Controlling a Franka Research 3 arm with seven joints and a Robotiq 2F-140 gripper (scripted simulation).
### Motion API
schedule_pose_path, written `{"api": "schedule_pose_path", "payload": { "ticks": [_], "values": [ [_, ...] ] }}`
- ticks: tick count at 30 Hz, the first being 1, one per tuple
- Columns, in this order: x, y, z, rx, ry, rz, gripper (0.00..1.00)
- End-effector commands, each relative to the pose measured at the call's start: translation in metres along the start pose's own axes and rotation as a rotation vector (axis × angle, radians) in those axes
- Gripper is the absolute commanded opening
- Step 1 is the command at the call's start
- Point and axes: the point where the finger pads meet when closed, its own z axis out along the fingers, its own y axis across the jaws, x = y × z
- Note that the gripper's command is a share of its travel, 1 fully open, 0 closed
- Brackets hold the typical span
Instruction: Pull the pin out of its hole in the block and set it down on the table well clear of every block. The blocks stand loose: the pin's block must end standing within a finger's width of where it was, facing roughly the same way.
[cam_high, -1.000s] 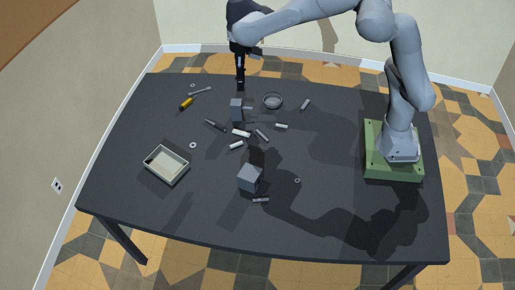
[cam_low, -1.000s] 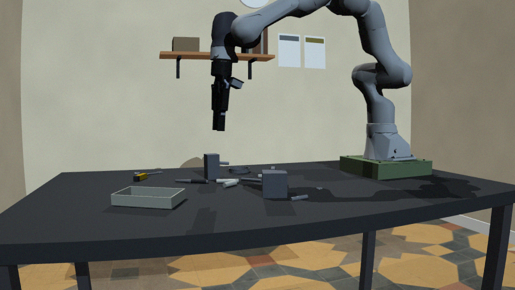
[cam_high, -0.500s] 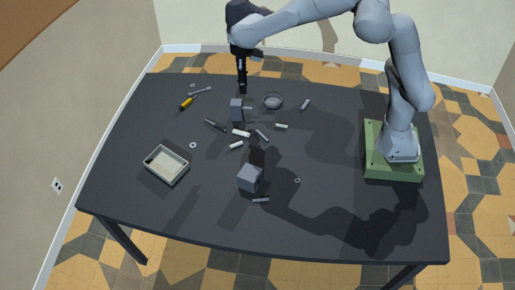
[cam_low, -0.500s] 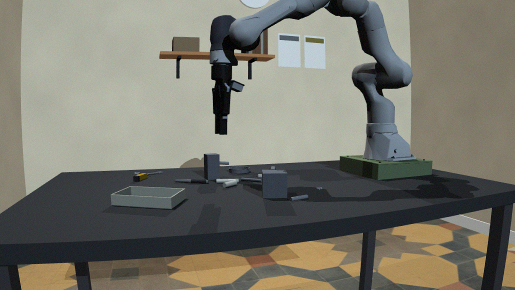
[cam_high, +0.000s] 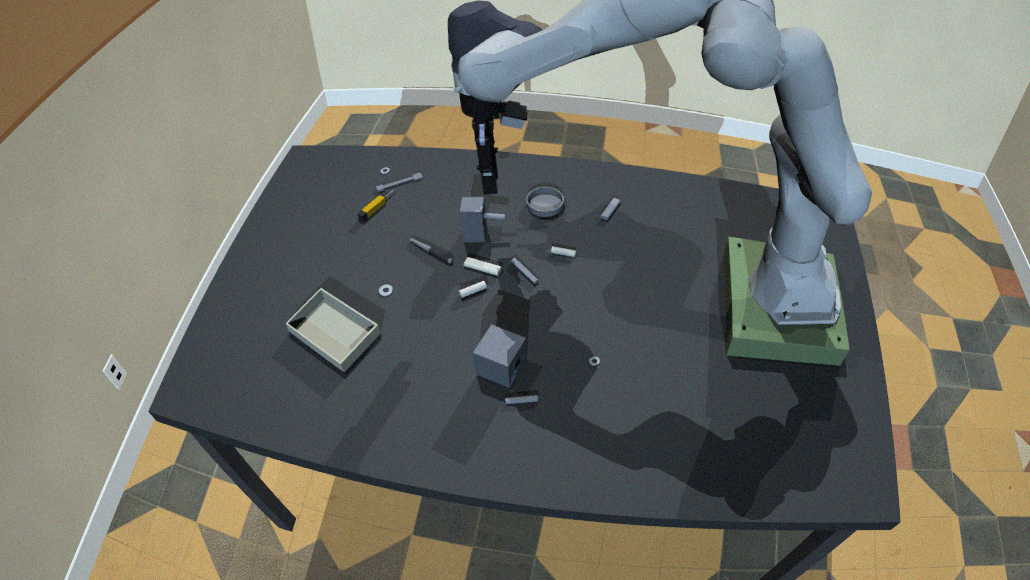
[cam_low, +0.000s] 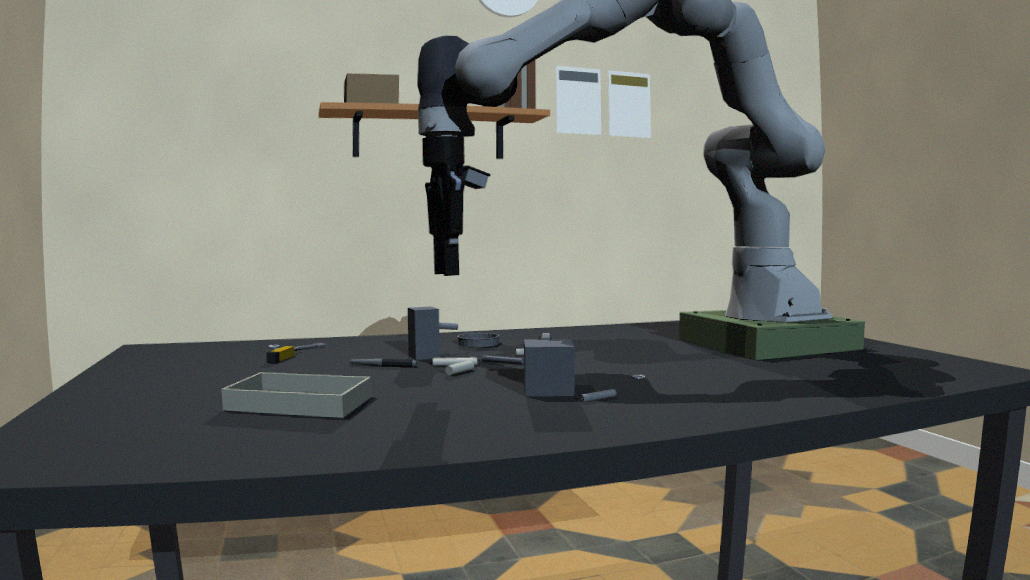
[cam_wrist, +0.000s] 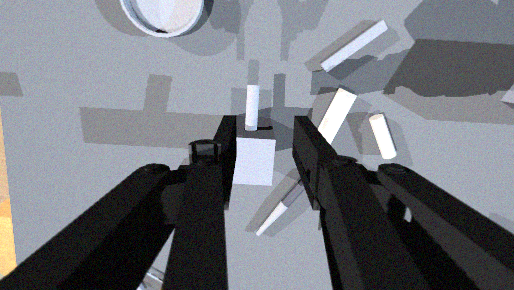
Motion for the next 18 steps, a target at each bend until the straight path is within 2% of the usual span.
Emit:
{"api": "schedule_pose_path", "payload": {
  "ticks": [1, 18],
  "values": [
    [0.002, 0.004, 0.003, -0.009, 0.011, -0.012, 0.32],
    [0.000, 0.014, 0.005, -0.016, 0.028, -0.041, 0.32]
  ]
}}
